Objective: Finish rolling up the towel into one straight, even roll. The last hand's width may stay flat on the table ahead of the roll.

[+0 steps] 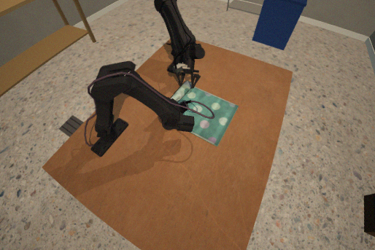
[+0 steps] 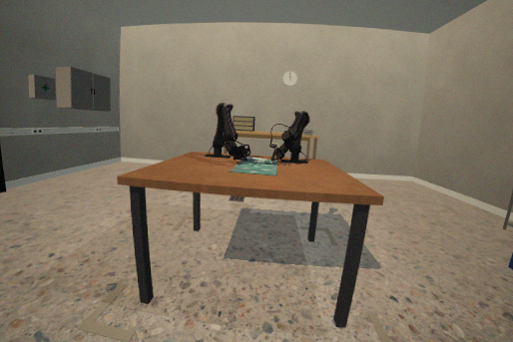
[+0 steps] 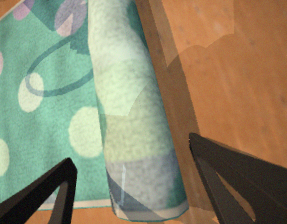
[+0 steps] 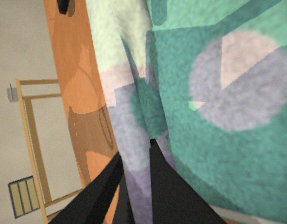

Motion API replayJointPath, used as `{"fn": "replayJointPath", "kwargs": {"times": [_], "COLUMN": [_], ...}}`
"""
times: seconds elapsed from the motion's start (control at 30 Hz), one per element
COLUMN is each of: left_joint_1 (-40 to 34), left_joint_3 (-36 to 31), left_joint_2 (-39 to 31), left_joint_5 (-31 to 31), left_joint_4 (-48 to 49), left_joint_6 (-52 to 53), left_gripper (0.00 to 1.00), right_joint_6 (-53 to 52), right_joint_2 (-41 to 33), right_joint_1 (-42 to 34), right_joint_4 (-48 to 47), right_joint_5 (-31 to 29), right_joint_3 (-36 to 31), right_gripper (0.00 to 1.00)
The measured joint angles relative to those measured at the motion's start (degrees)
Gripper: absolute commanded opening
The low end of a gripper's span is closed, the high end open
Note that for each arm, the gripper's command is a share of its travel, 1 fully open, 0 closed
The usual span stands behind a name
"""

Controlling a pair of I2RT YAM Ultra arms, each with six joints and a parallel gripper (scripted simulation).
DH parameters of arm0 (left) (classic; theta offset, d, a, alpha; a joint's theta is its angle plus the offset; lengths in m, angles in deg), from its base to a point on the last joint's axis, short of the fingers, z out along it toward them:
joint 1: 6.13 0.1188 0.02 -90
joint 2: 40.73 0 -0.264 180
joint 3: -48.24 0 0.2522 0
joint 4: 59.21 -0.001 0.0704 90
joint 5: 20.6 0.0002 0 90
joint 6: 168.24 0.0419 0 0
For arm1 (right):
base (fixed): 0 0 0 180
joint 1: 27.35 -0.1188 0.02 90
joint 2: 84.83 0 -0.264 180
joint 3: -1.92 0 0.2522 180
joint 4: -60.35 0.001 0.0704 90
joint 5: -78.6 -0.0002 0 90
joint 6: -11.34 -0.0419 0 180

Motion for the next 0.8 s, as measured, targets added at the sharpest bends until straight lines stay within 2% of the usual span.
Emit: {"fn": "replayJointPath", "kwargs": {"times": [0.13,0.2,0.43,0.5,0.8], "left_joint_1": [-0.09,-0.09,-0.09,-0.09,-0.09], "left_joint_3": [0.0,-0.15,-0.87,-0.87,-0.87], "left_joint_2": [0.85,1.11,1.73,1.77,1.77], "left_joint_5": [0.0,0.0,0.0,0.0,0.0], "left_joint_4": [1.73,2.51,3.54,3.69,3.96], "left_joint_6": [-0.11,-0.13,-0.2,-0.22,-0.24], "left_gripper": [0.64,0.64,0.34,0.29,0.21], "right_joint_6": [0.0,0.0,0.0,0.0,0.0], "right_joint_2": [0.0,0.0,0.0,0.0,0.0], "right_joint_1": [0.0,0.0,-0.02,-0.02,-0.02], "right_joint_4": [0.0,0.02,0.0,0.0,0.0], "right_joint_5": [0.0,0.0,0.04,0.07,0.07], "right_joint_3": [0.0,0.0,0.0,0.0,0.0], "right_gripper": [0.18,0.18,0.18,0.18,0.18]}}
